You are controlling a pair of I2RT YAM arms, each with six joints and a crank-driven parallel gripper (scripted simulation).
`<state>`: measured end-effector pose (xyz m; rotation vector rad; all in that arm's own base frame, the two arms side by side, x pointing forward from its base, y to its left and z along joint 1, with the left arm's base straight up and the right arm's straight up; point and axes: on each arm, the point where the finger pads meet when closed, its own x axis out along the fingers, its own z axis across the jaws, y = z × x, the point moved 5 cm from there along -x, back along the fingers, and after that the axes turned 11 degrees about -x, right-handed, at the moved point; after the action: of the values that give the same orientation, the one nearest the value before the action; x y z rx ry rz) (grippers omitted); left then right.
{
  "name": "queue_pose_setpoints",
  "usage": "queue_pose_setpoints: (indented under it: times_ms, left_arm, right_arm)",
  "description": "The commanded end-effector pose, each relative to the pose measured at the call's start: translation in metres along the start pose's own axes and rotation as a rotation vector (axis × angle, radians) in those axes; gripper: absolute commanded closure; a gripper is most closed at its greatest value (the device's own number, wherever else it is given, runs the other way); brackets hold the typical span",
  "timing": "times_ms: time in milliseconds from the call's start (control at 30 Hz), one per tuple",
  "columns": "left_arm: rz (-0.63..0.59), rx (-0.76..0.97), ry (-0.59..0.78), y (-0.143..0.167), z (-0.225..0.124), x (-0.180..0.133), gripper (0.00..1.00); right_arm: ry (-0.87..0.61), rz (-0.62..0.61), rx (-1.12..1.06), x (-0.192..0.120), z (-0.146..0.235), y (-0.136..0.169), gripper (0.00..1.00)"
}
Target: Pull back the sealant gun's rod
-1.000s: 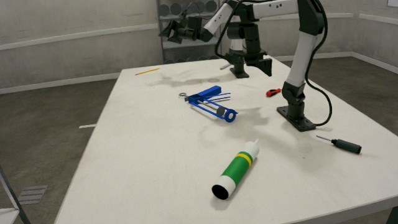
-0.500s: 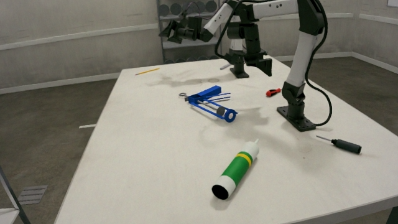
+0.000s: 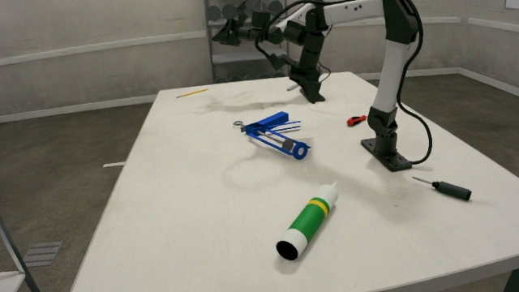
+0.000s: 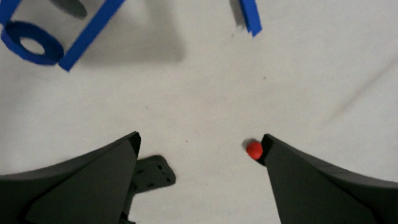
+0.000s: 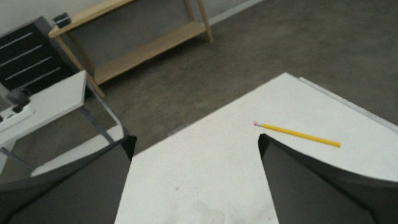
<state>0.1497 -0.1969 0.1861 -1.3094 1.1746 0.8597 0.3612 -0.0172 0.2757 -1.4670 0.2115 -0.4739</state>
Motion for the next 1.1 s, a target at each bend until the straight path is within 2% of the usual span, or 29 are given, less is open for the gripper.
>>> queue_pose_setpoints:
  times_ms: [0, 200, 333, 467, 667, 767, 1067]
  left_arm:
    - [-0.150, 0.098, 0.084, -0.036, -0.011, 0.026, 0.00]
    - [-0.341, 0.214, 0.193, -0.081, -0.025, 0.051, 0.00]
    - [-0.482, 0.297, 0.247, -0.115, -0.029, 0.075, 0.00]
    - [-0.545, 0.339, 0.268, -0.131, -0.028, 0.093, 0.00]
    - [-0.557, 0.352, 0.271, -0.136, -0.026, 0.105, 0.00]
    - [-0.523, 0.340, 0.248, -0.132, -0.020, 0.115, 0.00]
    - [-0.521, 0.340, 0.247, -0.132, -0.021, 0.115, 0.00]
  right_arm:
    - [-0.117, 0.096, -0.089, -0.002, 0.005, -0.001, 0.00]
    - [-0.284, 0.139, -0.176, -0.014, 0.009, -0.028, 0.00]
    - [-0.404, 0.144, -0.235, -0.022, 0.011, -0.060, 0.00]
    - [-0.459, 0.145, -0.266, -0.023, 0.012, -0.078, 0.00]
    - [-0.469, 0.140, -0.273, -0.019, 0.013, -0.086, 0.00]
    - [-0.451, 0.111, -0.258, -0.018, 0.012, -0.095, 0.00]
    - [-0.453, 0.117, -0.259, -0.018, 0.013, -0.092, 0.00]
